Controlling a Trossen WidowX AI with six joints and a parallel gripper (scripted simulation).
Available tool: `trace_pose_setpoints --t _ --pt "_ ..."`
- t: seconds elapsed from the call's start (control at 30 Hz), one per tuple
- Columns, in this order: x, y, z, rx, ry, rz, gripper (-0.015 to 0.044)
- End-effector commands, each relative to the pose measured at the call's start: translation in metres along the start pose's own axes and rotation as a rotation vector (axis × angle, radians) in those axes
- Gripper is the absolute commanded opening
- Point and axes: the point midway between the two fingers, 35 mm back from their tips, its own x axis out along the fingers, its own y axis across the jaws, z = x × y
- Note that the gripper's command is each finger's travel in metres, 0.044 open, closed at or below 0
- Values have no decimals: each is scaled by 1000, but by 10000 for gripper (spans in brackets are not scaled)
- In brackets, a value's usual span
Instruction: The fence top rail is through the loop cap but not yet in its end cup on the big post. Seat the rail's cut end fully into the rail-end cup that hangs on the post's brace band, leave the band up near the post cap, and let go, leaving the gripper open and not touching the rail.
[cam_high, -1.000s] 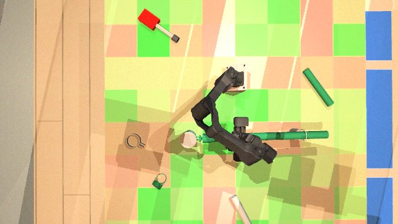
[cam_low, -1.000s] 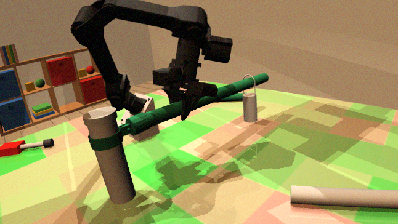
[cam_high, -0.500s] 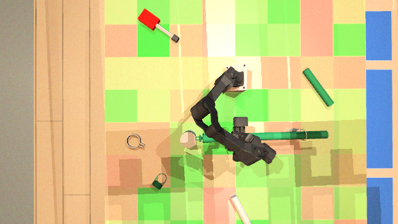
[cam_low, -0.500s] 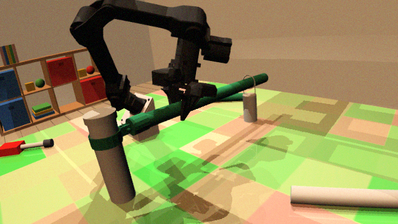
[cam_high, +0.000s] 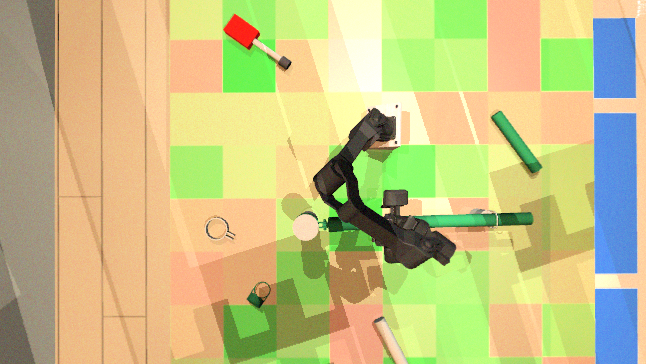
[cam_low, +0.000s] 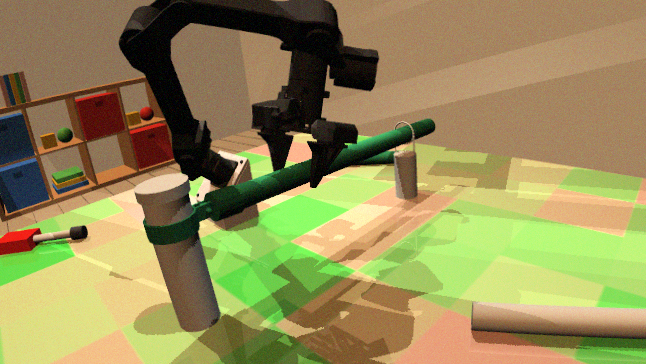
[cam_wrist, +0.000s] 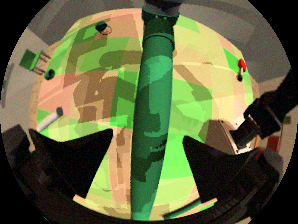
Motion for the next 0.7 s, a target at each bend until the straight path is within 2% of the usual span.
trace_pose_setpoints --t 0.0,0.23,0.4,0.67 --pt "-16 -1 -9 -12 15 19 440" --pt "-32 -3 -16 -29 29 48 440" --pt "-68 -8 -16 -38 107 129 440" --pt "-70 -8 -16 -38 112 134 440"
